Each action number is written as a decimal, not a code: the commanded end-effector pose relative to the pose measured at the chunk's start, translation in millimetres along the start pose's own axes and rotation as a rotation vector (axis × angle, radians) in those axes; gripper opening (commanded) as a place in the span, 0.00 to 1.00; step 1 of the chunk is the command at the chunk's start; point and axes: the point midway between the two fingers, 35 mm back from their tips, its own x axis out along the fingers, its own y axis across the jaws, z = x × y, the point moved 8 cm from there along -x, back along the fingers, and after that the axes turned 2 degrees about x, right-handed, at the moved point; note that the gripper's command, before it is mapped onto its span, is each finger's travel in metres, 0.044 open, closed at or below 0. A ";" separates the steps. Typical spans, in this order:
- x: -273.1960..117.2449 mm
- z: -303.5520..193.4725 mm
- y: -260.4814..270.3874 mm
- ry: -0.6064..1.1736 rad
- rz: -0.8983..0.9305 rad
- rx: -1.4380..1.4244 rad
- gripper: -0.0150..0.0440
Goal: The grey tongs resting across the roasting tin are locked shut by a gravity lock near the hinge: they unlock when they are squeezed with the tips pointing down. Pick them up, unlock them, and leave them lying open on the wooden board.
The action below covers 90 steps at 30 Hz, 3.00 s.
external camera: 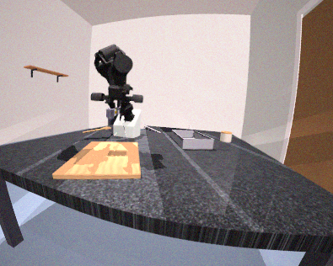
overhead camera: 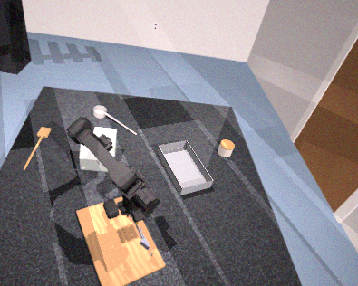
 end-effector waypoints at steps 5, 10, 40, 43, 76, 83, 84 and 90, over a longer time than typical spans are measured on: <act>14.6 0.3 2.5 0.005 0.002 -0.007 0.00; 22.7 0.8 3.1 0.005 0.002 -0.007 0.00; 71.5 0.1 2.2 0.002 -0.001 -0.008 0.00; 76.3 -0.4 1.6 0.001 -0.001 -0.009 0.00; 96.1 -2.2 -2.0 -0.005 -0.006 -0.005 0.58; 96.1 -2.2 -2.0 -0.005 -0.006 -0.005 0.89; 96.1 -2.2 -2.0 -0.005 -0.006 -0.005 0.93; 95.3 -0.8 -2.0 -0.006 -0.006 -0.005 1.00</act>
